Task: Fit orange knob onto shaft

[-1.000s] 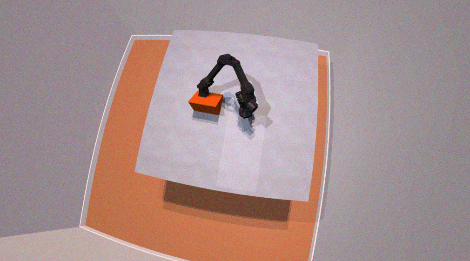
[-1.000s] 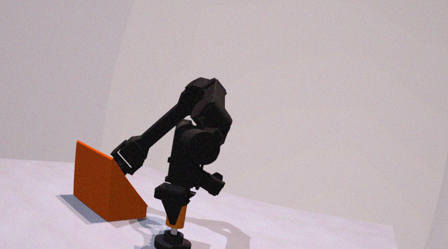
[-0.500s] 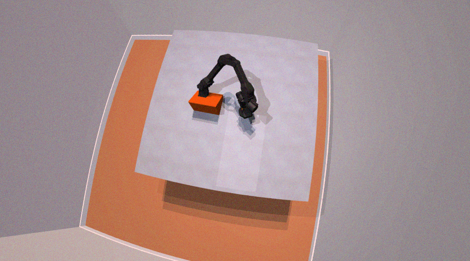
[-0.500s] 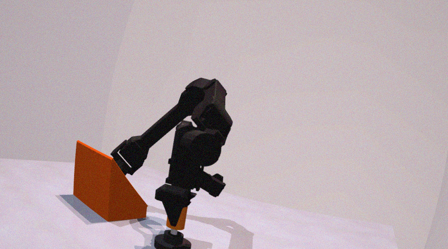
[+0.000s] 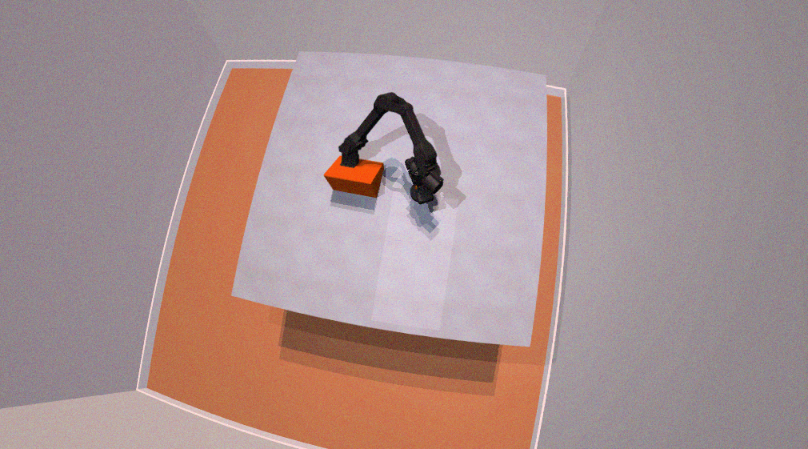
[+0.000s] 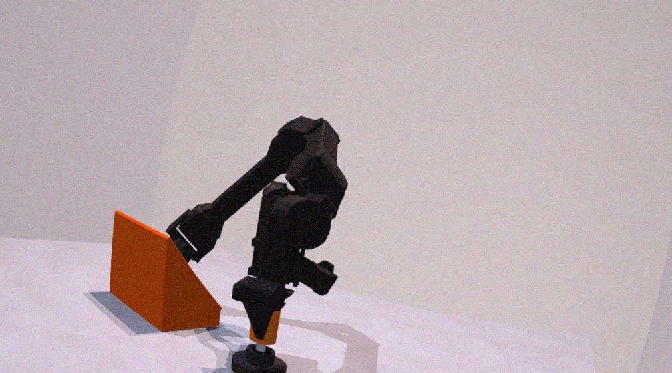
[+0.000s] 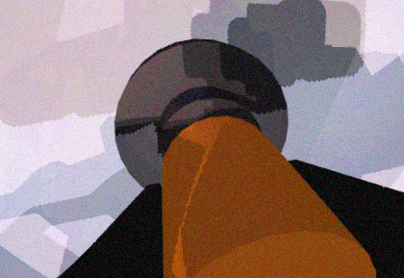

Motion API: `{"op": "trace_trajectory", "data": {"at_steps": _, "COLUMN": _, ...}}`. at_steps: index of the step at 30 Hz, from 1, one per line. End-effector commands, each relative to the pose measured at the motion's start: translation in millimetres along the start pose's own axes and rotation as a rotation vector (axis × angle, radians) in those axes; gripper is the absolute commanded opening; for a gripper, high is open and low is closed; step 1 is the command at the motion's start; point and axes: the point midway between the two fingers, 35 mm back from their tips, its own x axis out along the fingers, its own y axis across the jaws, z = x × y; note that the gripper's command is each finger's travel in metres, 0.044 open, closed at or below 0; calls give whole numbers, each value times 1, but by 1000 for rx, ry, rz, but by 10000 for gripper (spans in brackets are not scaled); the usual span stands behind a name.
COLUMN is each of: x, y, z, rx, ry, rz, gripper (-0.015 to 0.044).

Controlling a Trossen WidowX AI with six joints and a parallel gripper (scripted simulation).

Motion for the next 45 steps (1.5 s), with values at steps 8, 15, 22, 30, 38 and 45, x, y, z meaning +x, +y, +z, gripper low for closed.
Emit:
{"op": "trace_trajectory", "data": {"at_steps": 8, "x": -5, "y": 0, "z": 1, "rx": 5, "ry": -3, "rz": 2, "gripper": 0}}
{"op": "trace_trajectory", "data": {"at_steps": 15, "x": -3, "y": -2, "z": 1, "rx": -194, "ry": -3, "rz": 2, "gripper": 0}}
{"op": "trace_trajectory", "data": {"at_steps": 22, "x": -1, "y": -1, "z": 0, "rx": -204, "ry": -3, "rz": 2, "gripper": 0}}
{"op": "trace_trajectory", "data": {"at_steps": 30, "x": 0, "y": 0, "z": 1, "rx": -204, "ry": -3, "rz": 2, "gripper": 0}}
{"op": "trace_trajectory", "data": {"at_steps": 38, "x": 0, "y": 0, "z": 1, "rx": -204, "ry": -3, "rz": 2, "gripper": 0}}
{"op": "trace_trajectory", "data": {"at_steps": 45, "x": -5, "y": -1, "z": 1, "rx": -213, "ry": -3, "rz": 2, "gripper": 0}}
